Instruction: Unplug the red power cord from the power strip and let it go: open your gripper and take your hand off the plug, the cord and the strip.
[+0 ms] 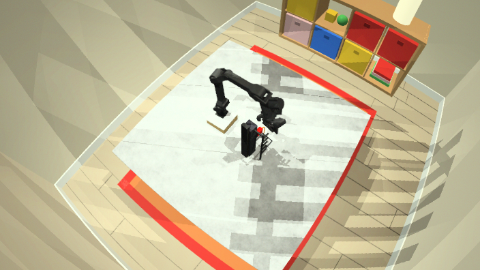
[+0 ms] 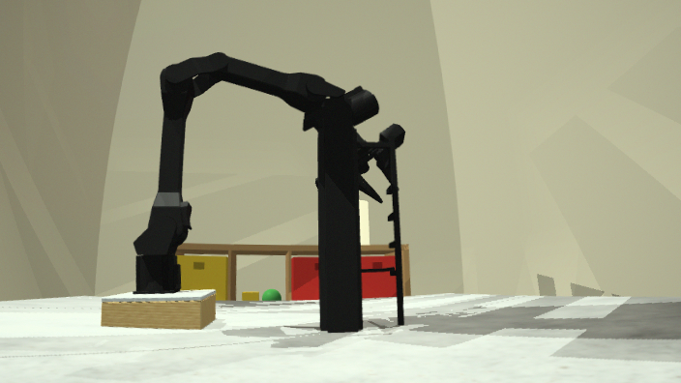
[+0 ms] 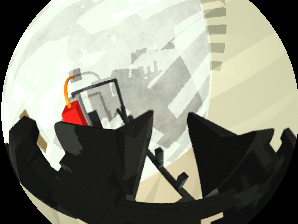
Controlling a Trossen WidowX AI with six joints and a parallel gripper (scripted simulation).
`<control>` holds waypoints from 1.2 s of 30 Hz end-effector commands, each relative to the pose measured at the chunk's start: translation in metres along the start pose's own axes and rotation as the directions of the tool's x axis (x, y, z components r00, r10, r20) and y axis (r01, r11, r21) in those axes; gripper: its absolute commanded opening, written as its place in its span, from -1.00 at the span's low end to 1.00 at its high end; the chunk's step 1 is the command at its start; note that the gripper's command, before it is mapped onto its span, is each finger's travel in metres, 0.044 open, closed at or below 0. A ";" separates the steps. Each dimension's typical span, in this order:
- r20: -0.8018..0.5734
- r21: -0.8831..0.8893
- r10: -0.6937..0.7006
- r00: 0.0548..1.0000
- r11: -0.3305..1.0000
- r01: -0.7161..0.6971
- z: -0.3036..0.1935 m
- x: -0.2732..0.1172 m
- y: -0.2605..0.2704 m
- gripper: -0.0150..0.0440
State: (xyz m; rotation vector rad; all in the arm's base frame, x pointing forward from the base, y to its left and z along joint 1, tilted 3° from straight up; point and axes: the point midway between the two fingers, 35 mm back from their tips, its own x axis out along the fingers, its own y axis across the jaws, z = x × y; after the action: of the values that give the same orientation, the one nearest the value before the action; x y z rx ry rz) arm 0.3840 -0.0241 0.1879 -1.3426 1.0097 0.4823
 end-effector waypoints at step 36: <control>0.047 -0.161 0.576 0.816 0.811 -0.562 -0.011 0.005 0.102 0.05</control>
State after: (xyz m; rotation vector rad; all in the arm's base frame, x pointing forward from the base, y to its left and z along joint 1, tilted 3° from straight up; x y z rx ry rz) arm 0.3048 -0.0095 0.1253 -1.1011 1.3246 1.0787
